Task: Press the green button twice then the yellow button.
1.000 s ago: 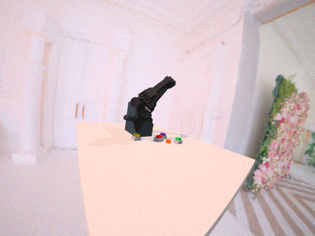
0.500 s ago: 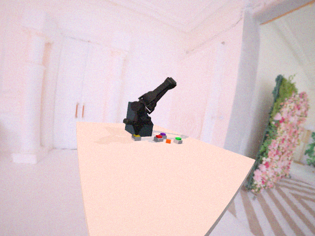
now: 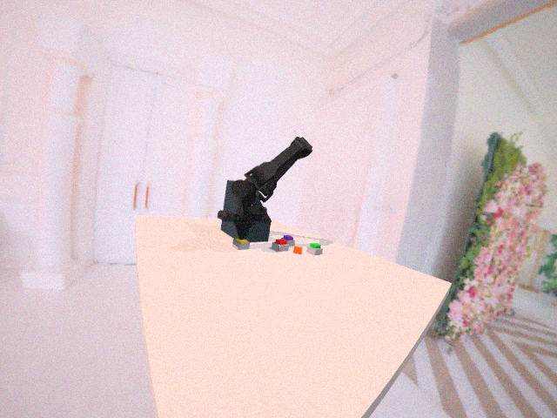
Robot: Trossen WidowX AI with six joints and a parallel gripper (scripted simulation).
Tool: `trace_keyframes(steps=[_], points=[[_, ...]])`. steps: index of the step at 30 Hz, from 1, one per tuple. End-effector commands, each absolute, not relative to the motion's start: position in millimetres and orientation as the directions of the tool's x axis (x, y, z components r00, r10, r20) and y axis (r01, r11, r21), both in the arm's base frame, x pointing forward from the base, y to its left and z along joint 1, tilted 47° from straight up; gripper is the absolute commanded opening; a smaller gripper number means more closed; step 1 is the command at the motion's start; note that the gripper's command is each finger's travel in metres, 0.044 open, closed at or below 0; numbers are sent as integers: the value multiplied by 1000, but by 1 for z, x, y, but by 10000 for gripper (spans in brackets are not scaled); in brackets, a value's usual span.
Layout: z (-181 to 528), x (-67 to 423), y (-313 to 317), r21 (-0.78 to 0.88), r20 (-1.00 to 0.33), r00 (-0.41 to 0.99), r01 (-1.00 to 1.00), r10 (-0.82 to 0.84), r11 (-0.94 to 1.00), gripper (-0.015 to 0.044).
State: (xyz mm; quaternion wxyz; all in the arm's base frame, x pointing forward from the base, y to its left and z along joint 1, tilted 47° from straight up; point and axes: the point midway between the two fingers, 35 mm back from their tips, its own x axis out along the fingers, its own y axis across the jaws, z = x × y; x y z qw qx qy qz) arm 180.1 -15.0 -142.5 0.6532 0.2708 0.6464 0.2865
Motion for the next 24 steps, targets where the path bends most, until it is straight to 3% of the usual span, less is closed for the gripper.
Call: trace_keyframes(steps=[1, 9, 18, 24], points=[[-141, 180, -17, 724, -689, 0, -23, 725, 689, 20], [-119, 178, -38, 729, -685, -1, -14, 729, 685, 20], [-29, 252, -2, 680, -733, 8, 2, 680, 733, 256], [49, 272, 53, 686, -727, 18, -3, 686, 728, 400]])
